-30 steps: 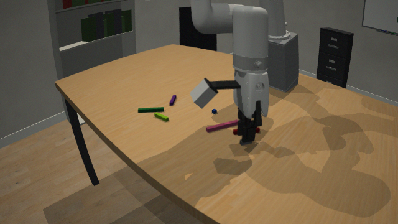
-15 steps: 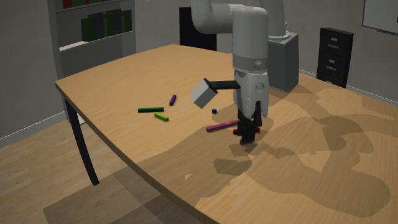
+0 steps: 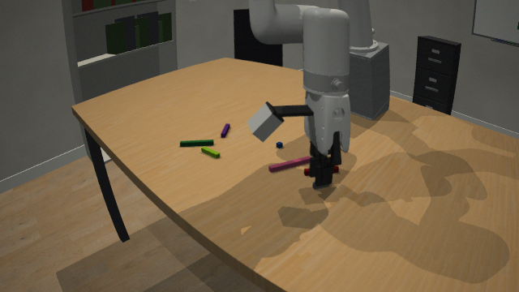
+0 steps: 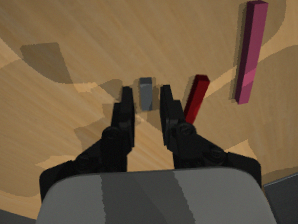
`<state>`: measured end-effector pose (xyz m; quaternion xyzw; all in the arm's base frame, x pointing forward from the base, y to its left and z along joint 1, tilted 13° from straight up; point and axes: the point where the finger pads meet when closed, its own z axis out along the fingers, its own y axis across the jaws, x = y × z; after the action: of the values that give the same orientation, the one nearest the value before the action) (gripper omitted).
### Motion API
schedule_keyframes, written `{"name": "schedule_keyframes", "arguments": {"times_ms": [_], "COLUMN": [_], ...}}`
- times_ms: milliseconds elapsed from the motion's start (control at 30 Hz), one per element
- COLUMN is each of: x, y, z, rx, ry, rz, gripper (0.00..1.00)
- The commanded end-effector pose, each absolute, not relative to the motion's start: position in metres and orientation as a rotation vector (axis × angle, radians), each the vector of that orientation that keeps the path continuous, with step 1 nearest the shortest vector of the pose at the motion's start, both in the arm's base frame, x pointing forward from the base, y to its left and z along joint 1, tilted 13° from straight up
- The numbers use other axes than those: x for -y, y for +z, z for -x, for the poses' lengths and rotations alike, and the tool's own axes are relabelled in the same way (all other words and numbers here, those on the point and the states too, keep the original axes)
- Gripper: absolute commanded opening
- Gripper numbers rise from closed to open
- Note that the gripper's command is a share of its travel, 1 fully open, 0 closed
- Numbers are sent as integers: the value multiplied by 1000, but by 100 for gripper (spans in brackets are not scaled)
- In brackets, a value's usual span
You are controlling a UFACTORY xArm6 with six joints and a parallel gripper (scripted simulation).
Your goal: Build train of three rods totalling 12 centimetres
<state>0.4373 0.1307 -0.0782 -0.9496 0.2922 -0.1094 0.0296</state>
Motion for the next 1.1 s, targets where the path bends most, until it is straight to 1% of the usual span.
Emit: {"name": "schedule_keyframes", "arguments": {"times_ms": [0, 1067], "x": [-131, -131], "y": [-77, -85], "z": [-438, -440], "rx": [-900, -900], "ry": [-341, -341], "rz": [2926, 2926], "gripper": [24, 24]}}
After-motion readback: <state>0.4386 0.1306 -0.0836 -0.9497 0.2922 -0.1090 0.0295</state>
